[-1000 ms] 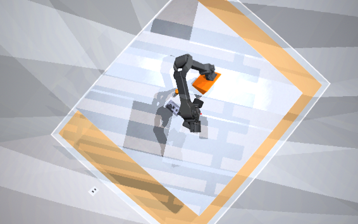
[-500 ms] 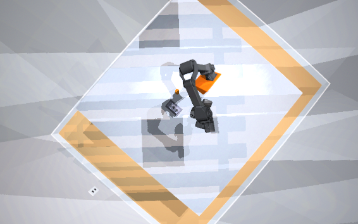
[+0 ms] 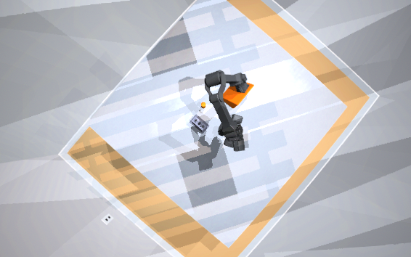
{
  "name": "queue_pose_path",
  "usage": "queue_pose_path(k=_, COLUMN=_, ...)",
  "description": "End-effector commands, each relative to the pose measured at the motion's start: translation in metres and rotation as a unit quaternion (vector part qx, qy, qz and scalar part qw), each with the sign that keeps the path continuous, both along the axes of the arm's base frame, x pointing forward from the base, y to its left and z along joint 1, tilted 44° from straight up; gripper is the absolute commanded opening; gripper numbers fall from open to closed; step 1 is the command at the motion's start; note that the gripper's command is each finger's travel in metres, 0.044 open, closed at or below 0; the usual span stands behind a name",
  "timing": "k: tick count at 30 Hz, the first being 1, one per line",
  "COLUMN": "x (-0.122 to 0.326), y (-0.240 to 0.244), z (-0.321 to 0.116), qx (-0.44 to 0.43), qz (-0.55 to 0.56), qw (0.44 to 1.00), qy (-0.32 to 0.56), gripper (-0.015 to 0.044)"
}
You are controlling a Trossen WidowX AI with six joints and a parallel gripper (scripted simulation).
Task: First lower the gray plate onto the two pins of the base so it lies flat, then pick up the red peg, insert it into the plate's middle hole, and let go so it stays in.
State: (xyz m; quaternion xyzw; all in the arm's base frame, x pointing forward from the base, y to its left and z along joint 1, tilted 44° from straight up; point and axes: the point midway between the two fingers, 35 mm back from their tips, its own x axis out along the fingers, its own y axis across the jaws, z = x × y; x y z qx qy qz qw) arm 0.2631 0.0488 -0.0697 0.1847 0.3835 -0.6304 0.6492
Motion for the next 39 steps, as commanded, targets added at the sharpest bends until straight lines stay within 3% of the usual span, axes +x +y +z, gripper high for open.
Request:
queue_pose_path(k=1, x=-0.001, y=-0.006, z=-0.005, qx=-0.003, qz=0.002, qw=1.0, qy=0.002, gripper=0.044)
queue_pose_path(k=26, x=-0.006, y=-0.033, z=-0.032, qx=-0.005, qz=0.002, qw=1.0, qy=0.002, gripper=0.044)
queue_pose_path(k=39, x=-0.006, y=-0.033, z=-0.032, qx=-0.005, qz=0.002, qw=1.0, qy=0.002, gripper=0.0099)
